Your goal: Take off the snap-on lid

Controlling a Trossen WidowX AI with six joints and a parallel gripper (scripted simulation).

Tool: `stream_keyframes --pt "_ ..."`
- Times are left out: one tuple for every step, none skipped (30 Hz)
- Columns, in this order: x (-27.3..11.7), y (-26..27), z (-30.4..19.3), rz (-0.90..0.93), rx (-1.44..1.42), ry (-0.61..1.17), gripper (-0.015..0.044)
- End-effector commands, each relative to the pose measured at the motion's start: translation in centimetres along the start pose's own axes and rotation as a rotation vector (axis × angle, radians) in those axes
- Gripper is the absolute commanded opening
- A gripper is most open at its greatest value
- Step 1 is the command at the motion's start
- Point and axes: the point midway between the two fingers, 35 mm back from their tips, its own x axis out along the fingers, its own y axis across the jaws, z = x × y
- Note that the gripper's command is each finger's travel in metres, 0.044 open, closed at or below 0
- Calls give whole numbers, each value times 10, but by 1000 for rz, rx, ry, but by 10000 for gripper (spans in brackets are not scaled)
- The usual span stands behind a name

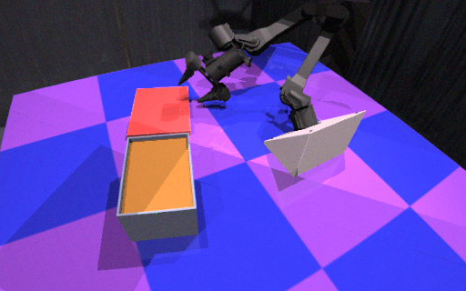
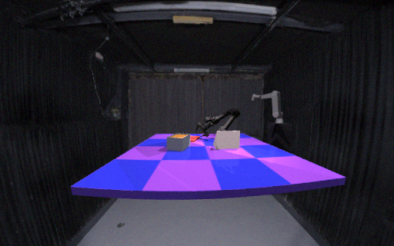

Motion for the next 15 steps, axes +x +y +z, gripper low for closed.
stream_keyframes --pt "-7 -6 -1 1 -5 2 440" --pt "-8 -7 -1 0 -5 2 440" --pt "-10 -8 -1 0 -5 2 440" --pt "-11 -10 -1 0 -6 2 440" --pt "-13 -11 -1 0 -6 2 440" --pt "-14 -12 -1 0 -6 2 440" --pt "-16 -14 -1 0 -6 2 440" --pt "-17 -15 -1 0 -6 2 440" --pt "-19 -16 -1 0 -6 2 440" --pt "-20 -17 -1 0 -6 2 440" --pt "-22 -19 -1 0 -6 2 440" --pt "-24 -20 -1 0 -6 2 440" --pt "-25 -21 -1 0 -6 2 440" --pt "-27 -22 -1 0 -7 2 440" --pt "-28 -24 0 0 -7 2 440"
